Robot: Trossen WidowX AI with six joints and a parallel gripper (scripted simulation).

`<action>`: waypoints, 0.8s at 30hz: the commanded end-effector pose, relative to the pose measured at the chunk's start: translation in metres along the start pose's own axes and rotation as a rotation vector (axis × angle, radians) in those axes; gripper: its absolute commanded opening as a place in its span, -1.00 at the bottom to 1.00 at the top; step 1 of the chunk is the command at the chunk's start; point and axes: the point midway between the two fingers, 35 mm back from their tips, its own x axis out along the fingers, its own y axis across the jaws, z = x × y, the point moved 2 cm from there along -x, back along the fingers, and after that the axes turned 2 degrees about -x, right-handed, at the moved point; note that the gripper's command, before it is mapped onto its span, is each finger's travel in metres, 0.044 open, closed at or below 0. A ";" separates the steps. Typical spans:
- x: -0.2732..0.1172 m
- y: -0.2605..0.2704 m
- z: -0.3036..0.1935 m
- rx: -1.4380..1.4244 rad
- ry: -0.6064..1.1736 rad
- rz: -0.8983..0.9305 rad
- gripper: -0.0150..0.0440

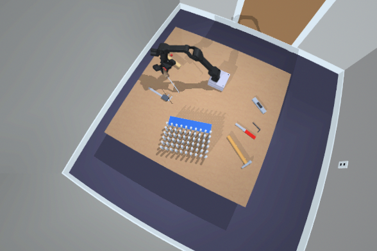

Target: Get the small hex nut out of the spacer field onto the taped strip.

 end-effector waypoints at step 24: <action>-0.004 -0.032 0.123 0.225 0.109 0.054 -0.49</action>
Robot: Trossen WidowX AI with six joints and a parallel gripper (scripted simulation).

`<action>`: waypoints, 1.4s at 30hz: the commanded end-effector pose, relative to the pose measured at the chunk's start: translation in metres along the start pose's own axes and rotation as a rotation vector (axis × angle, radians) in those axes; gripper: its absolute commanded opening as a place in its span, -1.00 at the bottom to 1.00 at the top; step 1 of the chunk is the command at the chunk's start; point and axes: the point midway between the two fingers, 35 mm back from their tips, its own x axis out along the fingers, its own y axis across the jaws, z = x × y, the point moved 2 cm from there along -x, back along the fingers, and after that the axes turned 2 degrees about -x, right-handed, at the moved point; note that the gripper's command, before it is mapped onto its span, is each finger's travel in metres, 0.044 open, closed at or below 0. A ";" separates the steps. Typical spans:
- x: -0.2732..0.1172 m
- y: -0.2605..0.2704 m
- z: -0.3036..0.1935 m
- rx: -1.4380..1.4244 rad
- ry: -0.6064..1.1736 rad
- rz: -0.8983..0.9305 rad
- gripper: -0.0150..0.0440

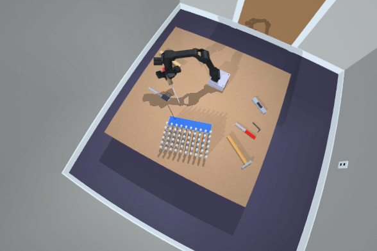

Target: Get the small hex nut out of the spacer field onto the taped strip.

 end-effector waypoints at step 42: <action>0.026 0.099 0.194 0.594 0.079 -0.220 -0.49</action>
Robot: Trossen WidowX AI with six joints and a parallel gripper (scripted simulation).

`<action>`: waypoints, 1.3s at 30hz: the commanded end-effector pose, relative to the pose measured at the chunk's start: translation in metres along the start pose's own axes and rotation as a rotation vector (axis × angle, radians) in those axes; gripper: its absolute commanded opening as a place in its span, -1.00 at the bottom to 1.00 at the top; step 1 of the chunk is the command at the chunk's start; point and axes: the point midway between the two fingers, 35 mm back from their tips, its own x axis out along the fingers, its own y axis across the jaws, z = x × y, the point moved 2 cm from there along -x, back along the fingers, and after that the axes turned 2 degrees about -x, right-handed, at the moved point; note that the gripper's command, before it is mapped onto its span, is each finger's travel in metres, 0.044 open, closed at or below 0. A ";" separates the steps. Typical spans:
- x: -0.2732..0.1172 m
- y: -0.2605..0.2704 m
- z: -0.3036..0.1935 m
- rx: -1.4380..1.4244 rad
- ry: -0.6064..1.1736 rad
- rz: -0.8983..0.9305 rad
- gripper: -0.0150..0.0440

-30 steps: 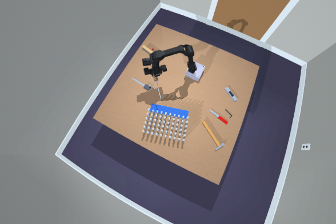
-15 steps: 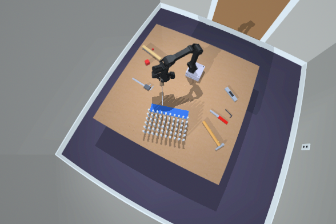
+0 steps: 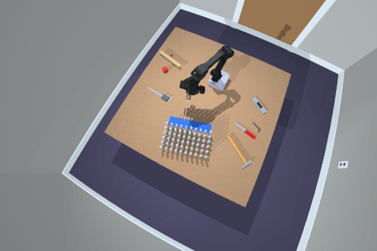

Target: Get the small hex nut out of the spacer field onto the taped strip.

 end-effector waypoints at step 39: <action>0.148 0.050 -0.036 0.042 -0.013 -0.021 -0.49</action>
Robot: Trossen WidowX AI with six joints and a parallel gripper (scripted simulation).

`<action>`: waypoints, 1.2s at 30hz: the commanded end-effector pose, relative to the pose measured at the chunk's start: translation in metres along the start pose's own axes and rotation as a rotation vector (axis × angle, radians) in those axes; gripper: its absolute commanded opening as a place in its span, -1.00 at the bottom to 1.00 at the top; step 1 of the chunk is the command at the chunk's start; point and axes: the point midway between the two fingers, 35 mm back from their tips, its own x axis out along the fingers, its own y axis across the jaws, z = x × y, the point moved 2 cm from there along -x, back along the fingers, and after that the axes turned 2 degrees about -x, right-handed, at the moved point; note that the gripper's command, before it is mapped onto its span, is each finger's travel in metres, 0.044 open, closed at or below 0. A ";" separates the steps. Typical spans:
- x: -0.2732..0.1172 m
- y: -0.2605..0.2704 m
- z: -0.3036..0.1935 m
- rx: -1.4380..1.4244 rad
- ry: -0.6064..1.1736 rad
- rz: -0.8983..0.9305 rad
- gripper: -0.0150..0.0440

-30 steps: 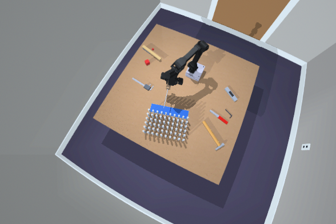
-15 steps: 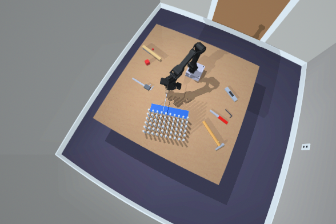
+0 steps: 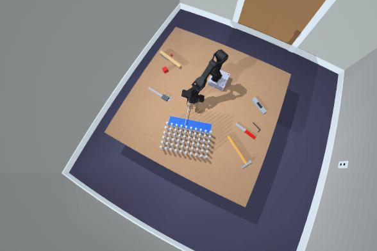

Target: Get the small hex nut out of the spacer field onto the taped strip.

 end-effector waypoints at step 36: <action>0.009 -0.001 0.025 0.006 -0.008 -0.008 -0.49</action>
